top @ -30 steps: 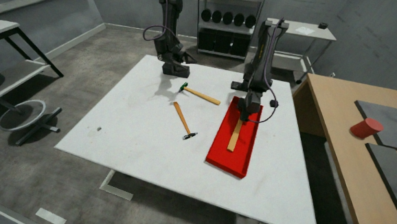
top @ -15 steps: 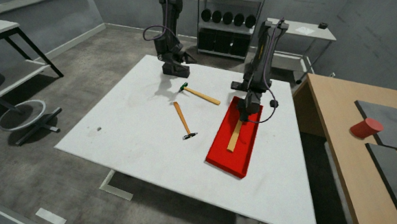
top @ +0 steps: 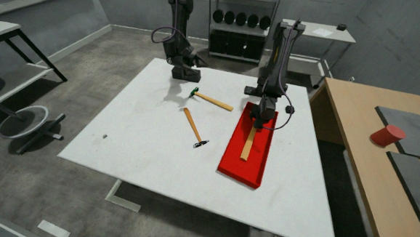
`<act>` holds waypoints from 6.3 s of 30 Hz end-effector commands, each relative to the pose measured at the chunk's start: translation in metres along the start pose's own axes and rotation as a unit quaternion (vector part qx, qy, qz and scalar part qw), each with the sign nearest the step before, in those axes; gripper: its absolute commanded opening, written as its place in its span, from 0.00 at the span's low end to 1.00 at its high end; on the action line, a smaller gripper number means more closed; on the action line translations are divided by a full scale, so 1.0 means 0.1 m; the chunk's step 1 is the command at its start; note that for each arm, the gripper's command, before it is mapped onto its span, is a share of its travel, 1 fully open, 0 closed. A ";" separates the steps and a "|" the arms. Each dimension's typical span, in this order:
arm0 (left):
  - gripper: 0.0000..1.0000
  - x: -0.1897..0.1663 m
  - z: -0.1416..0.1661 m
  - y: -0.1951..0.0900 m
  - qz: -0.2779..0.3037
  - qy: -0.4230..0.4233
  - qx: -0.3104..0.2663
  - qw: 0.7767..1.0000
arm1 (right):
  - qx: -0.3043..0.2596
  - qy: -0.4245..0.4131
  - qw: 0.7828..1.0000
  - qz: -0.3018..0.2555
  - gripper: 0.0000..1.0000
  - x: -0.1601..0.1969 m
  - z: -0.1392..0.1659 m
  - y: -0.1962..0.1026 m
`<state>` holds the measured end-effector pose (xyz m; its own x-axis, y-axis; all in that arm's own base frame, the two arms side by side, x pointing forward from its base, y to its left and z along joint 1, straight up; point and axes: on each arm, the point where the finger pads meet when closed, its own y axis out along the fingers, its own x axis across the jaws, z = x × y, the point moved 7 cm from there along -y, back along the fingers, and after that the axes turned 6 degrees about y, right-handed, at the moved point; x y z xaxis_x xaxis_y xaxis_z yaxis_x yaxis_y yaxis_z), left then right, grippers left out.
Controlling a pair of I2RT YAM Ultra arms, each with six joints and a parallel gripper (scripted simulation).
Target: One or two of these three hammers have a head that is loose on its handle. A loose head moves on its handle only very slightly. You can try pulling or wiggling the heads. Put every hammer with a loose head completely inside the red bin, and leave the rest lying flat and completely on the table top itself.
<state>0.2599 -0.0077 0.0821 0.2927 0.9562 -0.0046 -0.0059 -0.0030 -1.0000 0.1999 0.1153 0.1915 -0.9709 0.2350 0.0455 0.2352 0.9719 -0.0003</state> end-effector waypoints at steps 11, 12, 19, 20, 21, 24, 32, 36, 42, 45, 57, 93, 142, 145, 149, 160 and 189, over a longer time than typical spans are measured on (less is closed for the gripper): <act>0.58 -0.01 -0.08 -0.36 -0.006 0.001 -0.036 0.999 | 0.003 0.014 1.000 0.000 1.00 0.01 0.06 -0.02; 0.58 -0.01 -0.08 -0.37 -0.006 0.001 -0.036 0.999 | 0.003 0.014 1.000 0.000 1.00 0.01 0.06 -0.02; 1.00 0.00 -0.05 -0.71 -0.007 -0.002 -0.036 0.999 | 0.003 0.014 1.000 0.000 1.00 0.01 0.06 -0.02; 1.00 0.00 -0.05 -0.76 -0.007 -0.001 -0.036 0.999 | 0.003 0.014 1.000 0.000 1.00 0.01 0.06 -0.02; 1.00 0.00 -0.04 -0.80 -0.007 0.000 -0.036 0.999 | 0.003 0.014 1.000 0.000 1.00 0.01 0.06 -0.02; 1.00 0.01 -0.03 -0.73 -0.003 0.002 -0.023 1.000 | 0.003 0.014 1.000 0.000 1.00 0.01 0.06 -0.02; 1.00 0.02 -0.01 -0.65 -0.002 -0.006 -0.014 1.000 | 0.006 0.029 1.000 -0.001 1.00 0.01 0.08 -0.02; 1.00 0.01 0.07 -0.68 -0.009 -0.014 -0.028 0.999 | 0.016 0.056 0.998 0.036 1.00 -0.05 0.09 0.02; 1.00 -0.02 0.25 -0.77 -0.022 -0.027 -0.059 0.998 | 0.047 0.105 0.989 0.090 1.00 -0.09 0.12 0.07; 1.00 -0.05 0.36 -0.83 -0.030 -0.035 -0.086 0.995 | 0.073 0.135 0.980 0.124 1.00 -0.06 0.16 0.09; 1.00 -0.13 0.72 -0.96 -0.044 -0.053 -0.130 0.989 | 0.159 0.180 0.949 0.203 1.00 0.17 0.25 0.05; 1.00 -0.24 1.13 -1.16 -0.070 -0.075 -0.225 0.969 | 0.367 0.154 0.850 0.345 1.00 0.85 0.46 -0.69; 1.00 0.11 -0.06 -3.03 -0.133 -0.071 -0.643 0.751 | 0.301 0.136 0.864 0.380 1.00 -0.21 0.15 0.14; 1.00 0.12 -0.09 -3.07 -0.134 -0.070 -0.650 0.744 | 0.309 0.140 0.860 0.381 1.00 -0.28 0.18 0.20; 1.00 0.15 -0.20 -3.19 -0.137 -0.069 -0.675 0.722 | 0.301 0.140 0.859 0.391 1.00 -0.55 0.06 0.40; 1.00 0.20 -0.42 -3.32 -0.142 -0.067 -0.702 0.695 | 0.341 0.168 0.834 0.400 1.00 -1.35 0.10 1.03; 1.00 0.22 -0.45 -3.29 -0.143 -0.066 -0.698 0.698 | 0.360 0.179 0.824 0.399 1.00 -2.06 0.34 1.63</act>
<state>0.3112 0.0014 0.3929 0.0031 0.9944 0.1058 0.9993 0.0010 -0.0386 0.4371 0.2291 0.1462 -0.4226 0.9056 0.0366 0.5889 0.3051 -0.7484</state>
